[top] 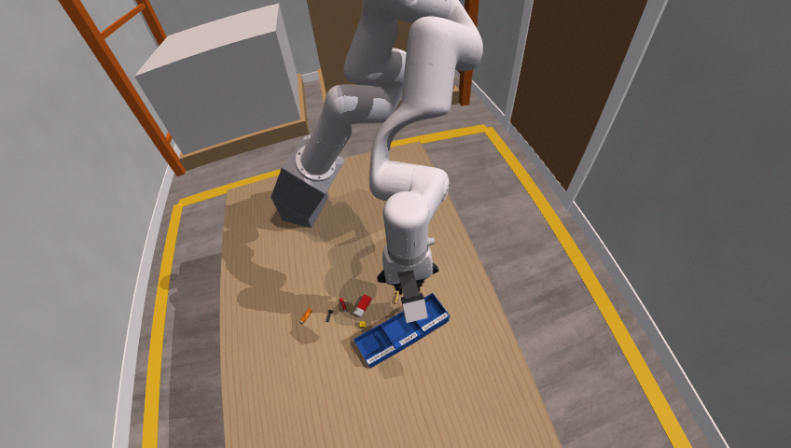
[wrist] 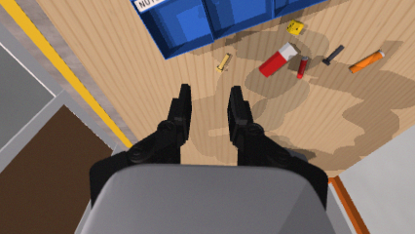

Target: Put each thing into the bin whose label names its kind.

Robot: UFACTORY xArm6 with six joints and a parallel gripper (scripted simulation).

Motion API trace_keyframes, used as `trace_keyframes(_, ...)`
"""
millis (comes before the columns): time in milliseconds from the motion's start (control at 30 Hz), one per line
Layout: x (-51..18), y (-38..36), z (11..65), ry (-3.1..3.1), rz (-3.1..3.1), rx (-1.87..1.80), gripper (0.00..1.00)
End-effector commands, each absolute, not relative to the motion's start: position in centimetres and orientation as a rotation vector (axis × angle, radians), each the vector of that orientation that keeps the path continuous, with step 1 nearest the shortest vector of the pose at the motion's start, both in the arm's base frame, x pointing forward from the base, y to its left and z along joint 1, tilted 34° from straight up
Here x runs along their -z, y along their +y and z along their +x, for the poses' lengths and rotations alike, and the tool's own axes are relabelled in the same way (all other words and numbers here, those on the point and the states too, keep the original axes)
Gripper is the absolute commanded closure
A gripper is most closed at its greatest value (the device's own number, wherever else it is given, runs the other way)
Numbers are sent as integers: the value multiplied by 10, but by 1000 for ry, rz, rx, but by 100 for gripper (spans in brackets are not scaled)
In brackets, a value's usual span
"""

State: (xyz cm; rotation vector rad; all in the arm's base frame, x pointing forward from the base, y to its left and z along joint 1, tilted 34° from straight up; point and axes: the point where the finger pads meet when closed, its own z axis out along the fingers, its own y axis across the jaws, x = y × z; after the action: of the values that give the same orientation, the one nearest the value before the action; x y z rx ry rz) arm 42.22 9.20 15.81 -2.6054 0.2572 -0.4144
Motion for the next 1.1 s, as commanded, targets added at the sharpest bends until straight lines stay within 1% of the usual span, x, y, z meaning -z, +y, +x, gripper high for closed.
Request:
trace_keyframes(0, -134, 83, 421, 458, -2556, 371, 62)
trace_keyframes(67, -118, 77, 419, 573, -2525, 337, 62)
trace_keyframes(133, -118, 77, 419, 573, -2525, 337, 62)
trace_keyframes(400, -57, 53, 409, 1024, -2351, 197, 62)
trace_keyframes(633, -4, 32, 399, 1025, -2351, 197, 62)
trace_keyframes(1067, -5, 33, 400, 1025, -2351, 197, 62)
